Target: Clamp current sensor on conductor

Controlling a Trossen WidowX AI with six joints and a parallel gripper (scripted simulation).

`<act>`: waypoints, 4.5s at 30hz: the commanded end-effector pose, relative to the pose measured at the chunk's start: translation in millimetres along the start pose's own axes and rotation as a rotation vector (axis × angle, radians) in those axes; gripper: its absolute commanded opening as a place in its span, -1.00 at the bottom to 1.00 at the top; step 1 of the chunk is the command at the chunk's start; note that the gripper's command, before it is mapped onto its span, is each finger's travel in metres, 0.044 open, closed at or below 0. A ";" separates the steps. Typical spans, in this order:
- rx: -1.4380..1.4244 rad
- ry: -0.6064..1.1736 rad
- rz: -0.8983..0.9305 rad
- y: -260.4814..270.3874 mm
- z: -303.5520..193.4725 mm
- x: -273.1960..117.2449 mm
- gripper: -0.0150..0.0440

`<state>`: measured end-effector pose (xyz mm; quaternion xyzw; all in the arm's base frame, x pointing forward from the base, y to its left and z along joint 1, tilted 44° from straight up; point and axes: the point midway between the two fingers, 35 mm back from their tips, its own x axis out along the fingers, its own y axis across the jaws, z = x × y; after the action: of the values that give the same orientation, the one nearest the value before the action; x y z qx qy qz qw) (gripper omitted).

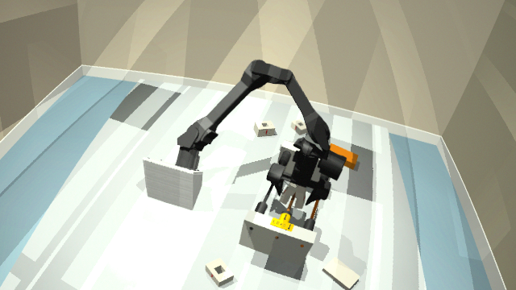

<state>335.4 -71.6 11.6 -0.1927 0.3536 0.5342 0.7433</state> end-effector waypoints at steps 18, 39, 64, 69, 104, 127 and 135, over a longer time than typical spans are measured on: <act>-0.001 0.000 0.001 0.0 0.2 -0.3 0.30; -0.001 0.000 0.001 0.0 0.2 -0.3 -0.49; -0.001 0.000 0.001 0.0 0.2 -0.3 -0.49; -0.001 0.000 0.001 0.0 0.2 -0.3 -0.49; 0.009 -0.001 0.009 1.4 -0.4 -12.7 -0.49; 0.009 -0.001 0.007 1.3 -0.7 -13.4 0.56; 0.009 -0.001 0.007 1.3 -0.7 -13.4 -0.10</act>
<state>331.6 -80.4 21.0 -0.1876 0.3565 0.5353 0.7424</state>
